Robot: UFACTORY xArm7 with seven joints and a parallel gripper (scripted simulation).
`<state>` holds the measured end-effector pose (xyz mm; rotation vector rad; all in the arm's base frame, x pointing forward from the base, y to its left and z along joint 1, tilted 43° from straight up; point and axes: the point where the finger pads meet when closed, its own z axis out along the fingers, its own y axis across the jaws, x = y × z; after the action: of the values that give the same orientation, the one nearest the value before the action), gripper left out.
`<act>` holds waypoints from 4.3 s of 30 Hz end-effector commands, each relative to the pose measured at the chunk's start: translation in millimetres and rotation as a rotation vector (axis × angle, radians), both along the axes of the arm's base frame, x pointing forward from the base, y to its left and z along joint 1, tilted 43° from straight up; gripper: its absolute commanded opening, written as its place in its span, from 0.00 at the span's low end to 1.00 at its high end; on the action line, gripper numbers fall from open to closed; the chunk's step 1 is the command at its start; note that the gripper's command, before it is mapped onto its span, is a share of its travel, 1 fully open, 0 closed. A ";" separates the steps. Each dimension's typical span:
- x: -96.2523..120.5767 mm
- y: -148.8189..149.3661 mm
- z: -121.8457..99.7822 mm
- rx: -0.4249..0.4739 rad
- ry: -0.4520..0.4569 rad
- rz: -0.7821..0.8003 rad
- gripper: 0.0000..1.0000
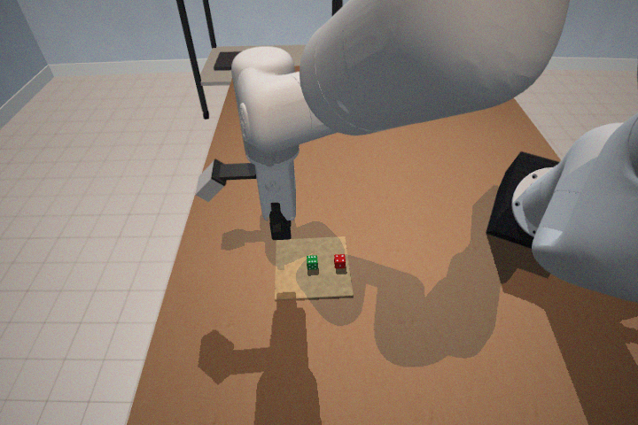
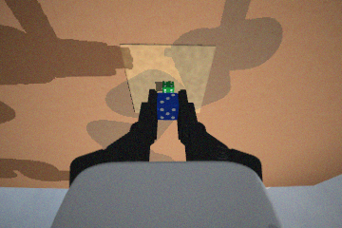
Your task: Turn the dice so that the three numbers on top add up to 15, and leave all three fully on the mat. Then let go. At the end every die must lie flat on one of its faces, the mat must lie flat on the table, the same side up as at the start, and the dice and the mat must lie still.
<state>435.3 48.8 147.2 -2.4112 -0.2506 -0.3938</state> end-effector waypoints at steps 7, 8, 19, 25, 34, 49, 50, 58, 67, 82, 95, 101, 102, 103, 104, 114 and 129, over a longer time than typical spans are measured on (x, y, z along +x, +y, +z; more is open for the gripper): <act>1.9 0.8 -2.0 0.000 -0.003 -0.002 0.15; 2.3 2.0 -3.4 0.000 -0.003 -0.002 0.15; 10.0 23.4 -27.5 0.000 -0.003 -0.002 0.15; 16.9 42.8 -49.3 0.000 -0.003 -0.002 0.15; 22.5 58.4 -67.0 0.000 -0.003 -0.002 0.15; 23.2 60.5 -69.3 0.000 -0.003 -0.002 0.15; 23.2 60.5 -69.3 0.000 -0.003 -0.002 0.15; 23.2 60.5 -69.3 0.000 -0.003 -0.002 0.15; 23.2 60.5 -69.3 0.000 -0.003 -0.002 0.15; 23.5 60.1 -69.5 0.000 -0.003 -0.002 0.15; 24.3 59.1 -70.2 0.000 -0.002 -0.003 0.15; 24.3 59.1 -70.2 0.000 -0.002 -0.003 0.15; 24.3 59.1 -70.2 0.000 -0.002 -0.003 0.15; 24.3 59.1 -70.2 0.000 -0.002 -0.003 0.15; 24.3 59.1 -70.2 0.000 -0.002 -0.003 0.15; 24.3 59.1 -70.2 0.000 -0.002 -0.003 0.15; 24.8 60.6 -71.9 0.000 -0.002 -0.003 0.15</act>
<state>458.8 110.7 74.9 -2.4096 -0.2509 -0.3934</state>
